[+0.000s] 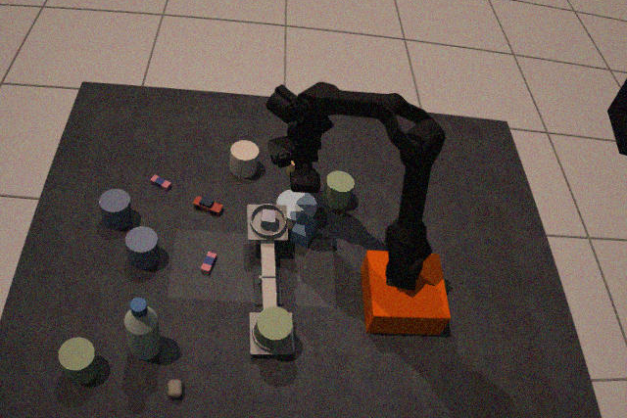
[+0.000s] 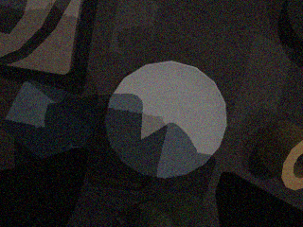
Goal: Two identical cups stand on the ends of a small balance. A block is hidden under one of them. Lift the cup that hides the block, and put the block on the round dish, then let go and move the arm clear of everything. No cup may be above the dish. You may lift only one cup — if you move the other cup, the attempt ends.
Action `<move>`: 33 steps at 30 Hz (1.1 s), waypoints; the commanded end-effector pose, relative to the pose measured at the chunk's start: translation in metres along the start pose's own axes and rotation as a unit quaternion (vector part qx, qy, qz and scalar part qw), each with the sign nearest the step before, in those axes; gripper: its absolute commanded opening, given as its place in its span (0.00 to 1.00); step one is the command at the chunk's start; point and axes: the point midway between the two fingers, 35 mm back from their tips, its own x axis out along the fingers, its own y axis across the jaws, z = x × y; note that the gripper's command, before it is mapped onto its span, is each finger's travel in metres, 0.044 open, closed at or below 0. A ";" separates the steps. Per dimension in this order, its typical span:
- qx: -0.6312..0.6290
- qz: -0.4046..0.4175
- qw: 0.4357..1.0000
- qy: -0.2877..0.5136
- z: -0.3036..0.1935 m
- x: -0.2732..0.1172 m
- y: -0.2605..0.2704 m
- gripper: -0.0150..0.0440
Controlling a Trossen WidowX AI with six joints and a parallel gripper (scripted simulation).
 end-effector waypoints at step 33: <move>-0.592 0.016 0.806 -0.013 0.063 -0.019 0.079 0.69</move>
